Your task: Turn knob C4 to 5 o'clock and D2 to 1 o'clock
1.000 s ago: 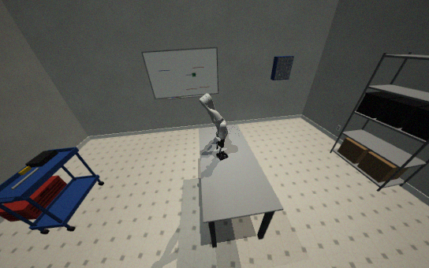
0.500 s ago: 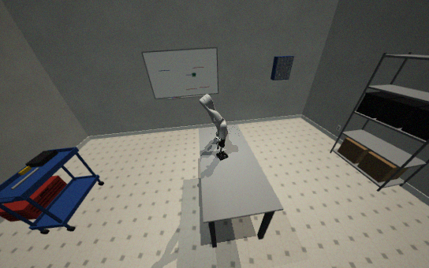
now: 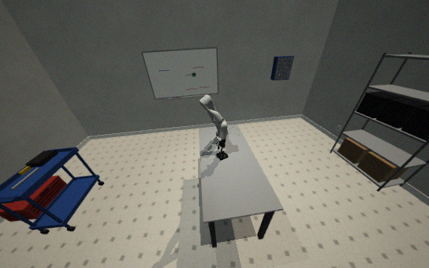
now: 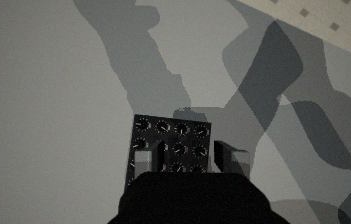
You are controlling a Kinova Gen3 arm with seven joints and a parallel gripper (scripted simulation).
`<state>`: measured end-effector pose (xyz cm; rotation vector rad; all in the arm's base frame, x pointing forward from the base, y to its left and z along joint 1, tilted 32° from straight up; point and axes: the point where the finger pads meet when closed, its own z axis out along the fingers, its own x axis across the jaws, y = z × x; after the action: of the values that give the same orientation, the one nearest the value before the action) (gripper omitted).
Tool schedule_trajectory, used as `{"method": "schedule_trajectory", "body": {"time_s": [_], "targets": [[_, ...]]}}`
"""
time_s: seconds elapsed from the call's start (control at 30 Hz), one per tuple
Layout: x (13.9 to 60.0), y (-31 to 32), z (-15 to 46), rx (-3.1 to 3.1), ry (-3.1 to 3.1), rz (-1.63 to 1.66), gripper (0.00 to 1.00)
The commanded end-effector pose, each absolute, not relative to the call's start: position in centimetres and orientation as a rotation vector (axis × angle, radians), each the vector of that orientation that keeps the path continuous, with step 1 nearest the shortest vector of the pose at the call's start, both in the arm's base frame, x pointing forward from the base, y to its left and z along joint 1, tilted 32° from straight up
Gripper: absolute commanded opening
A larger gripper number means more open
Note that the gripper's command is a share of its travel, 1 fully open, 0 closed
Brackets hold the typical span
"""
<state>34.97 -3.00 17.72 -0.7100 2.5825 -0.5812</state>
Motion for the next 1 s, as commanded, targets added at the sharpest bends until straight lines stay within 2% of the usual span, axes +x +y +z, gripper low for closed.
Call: {"method": "schedule_trajectory", "body": {"time_s": [0.0, 0.97], "targets": [[34.9, -2.7, 17.5, -0.708, 2.582, -0.573, 1.00], [34.8, -1.4, 16.6, -0.667, 2.582, -0.528, 1.00]]}}
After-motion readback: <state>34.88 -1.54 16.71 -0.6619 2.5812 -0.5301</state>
